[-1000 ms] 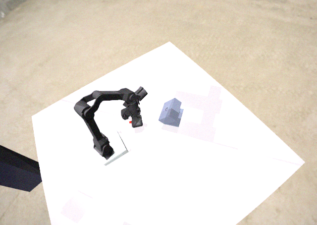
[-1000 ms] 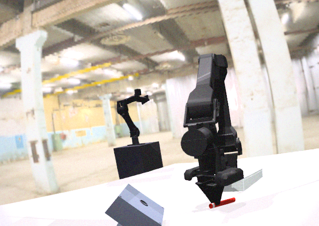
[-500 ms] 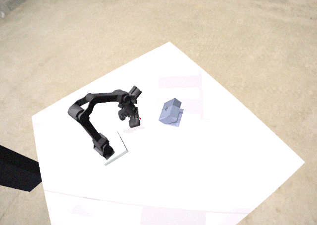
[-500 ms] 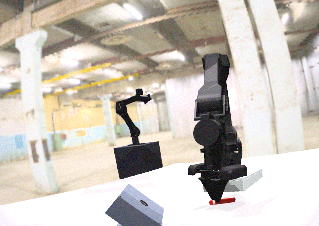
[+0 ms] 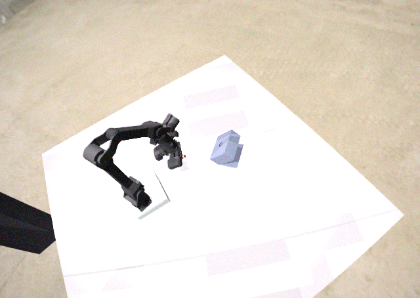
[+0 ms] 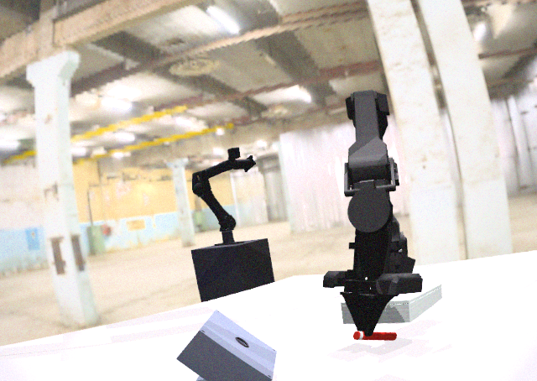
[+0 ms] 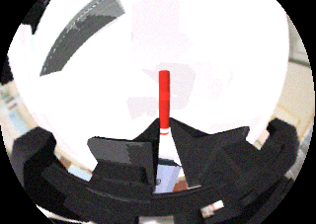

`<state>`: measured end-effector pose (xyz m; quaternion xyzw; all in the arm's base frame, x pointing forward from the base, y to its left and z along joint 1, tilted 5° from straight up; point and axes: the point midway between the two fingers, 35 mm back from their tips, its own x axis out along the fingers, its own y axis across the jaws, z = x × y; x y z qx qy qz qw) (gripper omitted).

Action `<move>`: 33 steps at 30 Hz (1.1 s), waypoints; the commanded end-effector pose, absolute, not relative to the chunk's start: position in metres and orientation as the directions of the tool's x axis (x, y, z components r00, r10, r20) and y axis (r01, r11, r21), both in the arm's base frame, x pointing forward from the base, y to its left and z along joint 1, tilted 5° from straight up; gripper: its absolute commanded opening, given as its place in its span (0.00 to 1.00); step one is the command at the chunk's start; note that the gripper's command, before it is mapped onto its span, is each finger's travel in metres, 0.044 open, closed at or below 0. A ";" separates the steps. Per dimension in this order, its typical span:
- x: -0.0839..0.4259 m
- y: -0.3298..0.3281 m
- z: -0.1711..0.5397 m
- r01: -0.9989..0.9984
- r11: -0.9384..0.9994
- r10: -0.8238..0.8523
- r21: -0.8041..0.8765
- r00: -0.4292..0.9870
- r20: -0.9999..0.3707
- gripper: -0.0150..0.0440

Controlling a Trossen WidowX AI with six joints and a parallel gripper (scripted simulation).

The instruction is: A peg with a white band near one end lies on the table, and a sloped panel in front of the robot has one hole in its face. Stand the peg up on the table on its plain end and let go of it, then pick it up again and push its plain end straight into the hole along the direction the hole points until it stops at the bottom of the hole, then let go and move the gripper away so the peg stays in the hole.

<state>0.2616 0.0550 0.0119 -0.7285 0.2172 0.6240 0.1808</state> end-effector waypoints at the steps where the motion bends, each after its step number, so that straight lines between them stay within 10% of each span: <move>1: 0.261 0.056 0.015 -0.545 -0.838 -0.108 0.005 0.158 -0.981 0.34; 33: 0.246 0.066 0.026 -0.547 -0.837 -0.252 0.007 0.373 -0.893 0.34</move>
